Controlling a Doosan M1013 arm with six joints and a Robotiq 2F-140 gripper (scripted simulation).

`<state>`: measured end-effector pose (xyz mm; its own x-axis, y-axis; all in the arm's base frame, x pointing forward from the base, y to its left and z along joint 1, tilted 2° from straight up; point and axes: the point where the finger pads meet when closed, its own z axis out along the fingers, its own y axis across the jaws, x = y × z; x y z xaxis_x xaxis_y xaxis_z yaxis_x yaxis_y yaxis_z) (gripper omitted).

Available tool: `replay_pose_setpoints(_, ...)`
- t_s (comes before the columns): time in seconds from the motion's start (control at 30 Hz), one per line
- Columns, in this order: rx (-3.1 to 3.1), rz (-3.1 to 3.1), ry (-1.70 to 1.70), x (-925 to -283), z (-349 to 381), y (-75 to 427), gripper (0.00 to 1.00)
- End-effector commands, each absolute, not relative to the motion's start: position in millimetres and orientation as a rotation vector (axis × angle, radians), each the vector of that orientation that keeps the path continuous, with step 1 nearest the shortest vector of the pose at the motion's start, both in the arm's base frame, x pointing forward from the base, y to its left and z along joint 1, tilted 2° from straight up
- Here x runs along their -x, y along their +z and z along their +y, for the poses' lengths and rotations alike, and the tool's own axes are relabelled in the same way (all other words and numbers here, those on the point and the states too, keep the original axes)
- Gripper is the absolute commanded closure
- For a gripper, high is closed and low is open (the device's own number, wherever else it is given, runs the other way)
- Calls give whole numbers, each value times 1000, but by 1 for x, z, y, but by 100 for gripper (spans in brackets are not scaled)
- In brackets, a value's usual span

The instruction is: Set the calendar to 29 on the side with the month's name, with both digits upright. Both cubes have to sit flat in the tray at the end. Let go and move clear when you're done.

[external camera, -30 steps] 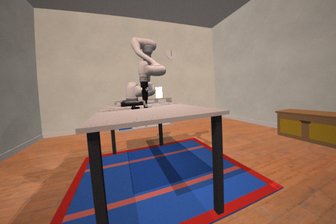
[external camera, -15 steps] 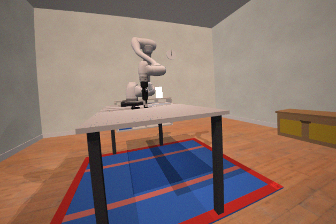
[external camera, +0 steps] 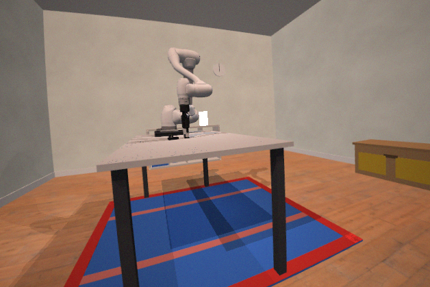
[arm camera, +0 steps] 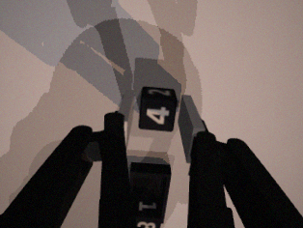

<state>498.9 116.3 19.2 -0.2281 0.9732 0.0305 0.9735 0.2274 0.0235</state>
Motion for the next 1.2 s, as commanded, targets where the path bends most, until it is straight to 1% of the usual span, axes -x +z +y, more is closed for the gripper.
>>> replay_pose_setpoints(0.0,1946,-2454,-59,-499,116,19,65)
replay_pose_setpoints(0.37,1946,-2454,-59,-499,116,26,65)
replay_pose_setpoints(0.83,1946,-2454,-59,-498,114,93,65)
replay_pose_setpoints(1.17,1946,-2454,-59,-497,113,109,65)
